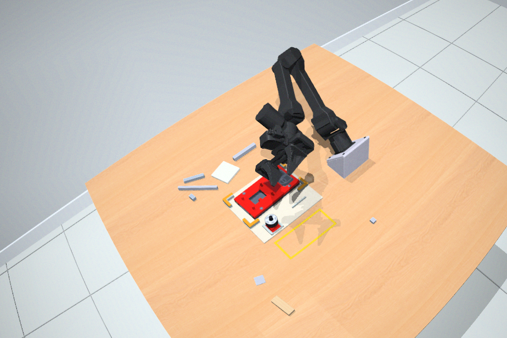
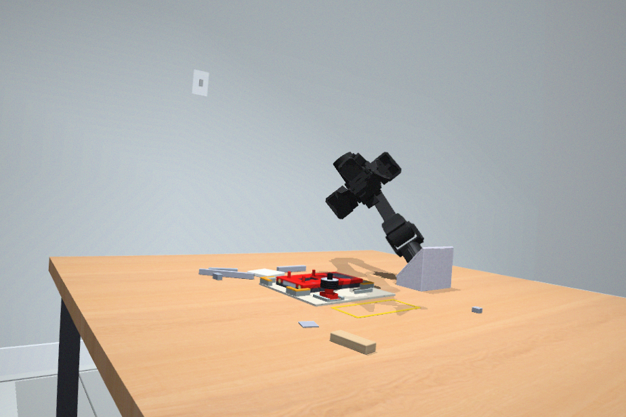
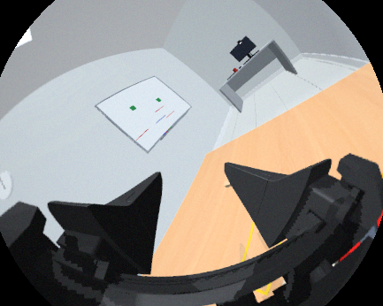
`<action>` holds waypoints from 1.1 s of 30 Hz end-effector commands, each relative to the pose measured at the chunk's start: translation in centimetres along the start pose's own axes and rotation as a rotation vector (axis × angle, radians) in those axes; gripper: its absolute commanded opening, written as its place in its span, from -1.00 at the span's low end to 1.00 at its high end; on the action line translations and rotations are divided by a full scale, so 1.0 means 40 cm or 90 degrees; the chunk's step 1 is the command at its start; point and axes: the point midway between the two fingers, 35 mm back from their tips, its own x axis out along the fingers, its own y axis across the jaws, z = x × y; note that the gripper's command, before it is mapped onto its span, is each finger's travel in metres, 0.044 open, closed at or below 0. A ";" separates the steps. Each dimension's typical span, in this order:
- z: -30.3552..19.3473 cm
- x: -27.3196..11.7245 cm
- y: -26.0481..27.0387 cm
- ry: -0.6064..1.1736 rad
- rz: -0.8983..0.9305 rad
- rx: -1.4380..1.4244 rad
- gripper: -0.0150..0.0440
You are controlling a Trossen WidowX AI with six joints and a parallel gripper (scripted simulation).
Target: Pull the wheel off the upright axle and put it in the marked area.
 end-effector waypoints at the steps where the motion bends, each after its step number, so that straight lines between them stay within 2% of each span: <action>1: -0.067 0.095 -0.108 0.230 -0.179 0.108 0.53; 10: -0.140 0.090 -0.217 0.486 -0.423 0.146 0.53; 23: -0.125 0.030 -0.306 0.677 -0.671 0.074 0.53; 27: -0.114 -0.007 -0.319 0.740 -0.721 0.032 0.53; 33: -0.112 -0.009 -0.320 0.745 -0.726 0.029 0.53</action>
